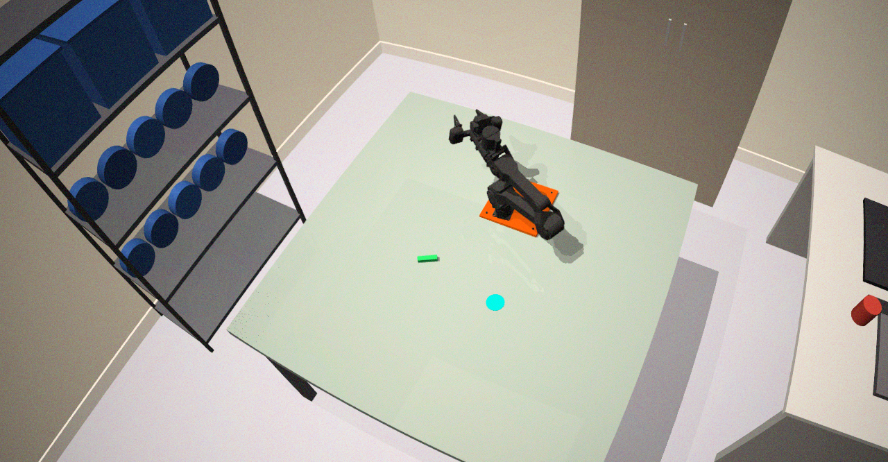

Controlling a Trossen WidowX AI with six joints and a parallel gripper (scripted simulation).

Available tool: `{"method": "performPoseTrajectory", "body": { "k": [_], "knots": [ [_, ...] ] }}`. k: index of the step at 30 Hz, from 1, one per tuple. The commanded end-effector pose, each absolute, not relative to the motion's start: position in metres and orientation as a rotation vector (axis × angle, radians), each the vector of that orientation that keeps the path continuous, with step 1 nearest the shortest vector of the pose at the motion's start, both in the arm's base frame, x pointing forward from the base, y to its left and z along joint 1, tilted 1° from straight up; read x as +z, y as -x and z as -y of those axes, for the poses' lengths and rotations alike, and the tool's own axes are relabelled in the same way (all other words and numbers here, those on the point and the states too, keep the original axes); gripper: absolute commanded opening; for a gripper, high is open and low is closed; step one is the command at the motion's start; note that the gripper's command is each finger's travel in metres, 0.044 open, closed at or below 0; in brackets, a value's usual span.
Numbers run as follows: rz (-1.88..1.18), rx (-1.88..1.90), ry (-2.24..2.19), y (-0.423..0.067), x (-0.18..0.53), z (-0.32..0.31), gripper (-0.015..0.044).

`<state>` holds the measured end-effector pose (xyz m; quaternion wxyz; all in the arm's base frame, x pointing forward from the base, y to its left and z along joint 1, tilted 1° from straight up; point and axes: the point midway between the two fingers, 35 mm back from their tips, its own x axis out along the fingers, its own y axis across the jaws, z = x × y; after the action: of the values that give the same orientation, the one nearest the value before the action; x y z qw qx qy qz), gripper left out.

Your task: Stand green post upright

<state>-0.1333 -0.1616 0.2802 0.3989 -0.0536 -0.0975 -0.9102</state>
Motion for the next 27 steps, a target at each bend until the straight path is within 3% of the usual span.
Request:
{"method": "performPoseTrajectory", "body": {
  "k": [1,7,18,27],
  "knots": [
    [0.244,-2.298,0.127,0.133,0.28,0.163,0.0374],
    [0.127,-2.098,-0.134,0.103,0.276,0.208,0.0233],
    [-0.212,-1.674,-0.554,0.003,0.255,0.276,0.0233],
    [-0.572,-1.347,-0.773,-0.103,0.227,0.288,0.0233]
  ]
}}
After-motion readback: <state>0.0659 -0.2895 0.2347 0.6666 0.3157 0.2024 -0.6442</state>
